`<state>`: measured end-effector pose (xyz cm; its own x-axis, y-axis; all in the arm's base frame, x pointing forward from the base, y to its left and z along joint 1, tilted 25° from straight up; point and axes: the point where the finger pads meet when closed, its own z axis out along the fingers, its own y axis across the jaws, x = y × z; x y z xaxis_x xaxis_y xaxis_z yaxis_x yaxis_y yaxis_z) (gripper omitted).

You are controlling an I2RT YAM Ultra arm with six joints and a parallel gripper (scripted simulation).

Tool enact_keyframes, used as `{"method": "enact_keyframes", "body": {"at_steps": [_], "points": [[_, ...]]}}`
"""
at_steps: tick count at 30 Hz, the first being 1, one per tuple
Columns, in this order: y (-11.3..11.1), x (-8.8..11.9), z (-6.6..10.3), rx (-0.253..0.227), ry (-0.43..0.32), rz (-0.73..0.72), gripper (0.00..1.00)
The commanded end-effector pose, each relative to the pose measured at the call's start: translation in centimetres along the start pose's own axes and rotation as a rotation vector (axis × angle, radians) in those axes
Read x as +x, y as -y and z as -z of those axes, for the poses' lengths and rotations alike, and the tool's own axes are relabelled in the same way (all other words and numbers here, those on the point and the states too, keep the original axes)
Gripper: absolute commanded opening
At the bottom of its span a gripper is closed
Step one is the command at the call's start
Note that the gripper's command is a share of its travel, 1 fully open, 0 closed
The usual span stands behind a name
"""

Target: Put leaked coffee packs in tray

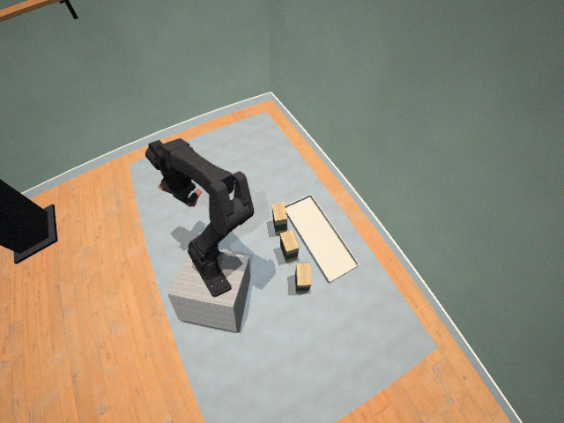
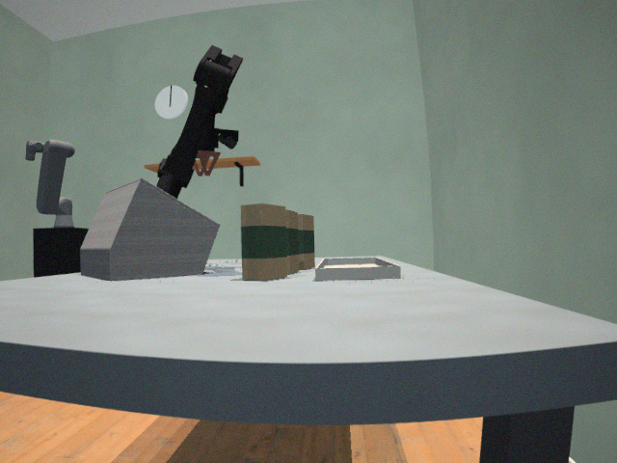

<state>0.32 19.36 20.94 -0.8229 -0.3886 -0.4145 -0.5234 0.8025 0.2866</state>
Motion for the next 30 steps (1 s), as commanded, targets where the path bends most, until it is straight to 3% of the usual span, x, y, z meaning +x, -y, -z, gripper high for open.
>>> {"method": "enact_keyframes", "body": {"at_steps": [1, 19, 30], "points": [[-0.1, -0.1, 0.1, -0.007, 0.002, -0.002, 1.0], [-0.1, -0.1, 0.1, -0.006, 0.002, -0.002, 1.0], [-0.5, -1.3, -0.4, 0.015, 0.001, 0.014, 1.0]]}}
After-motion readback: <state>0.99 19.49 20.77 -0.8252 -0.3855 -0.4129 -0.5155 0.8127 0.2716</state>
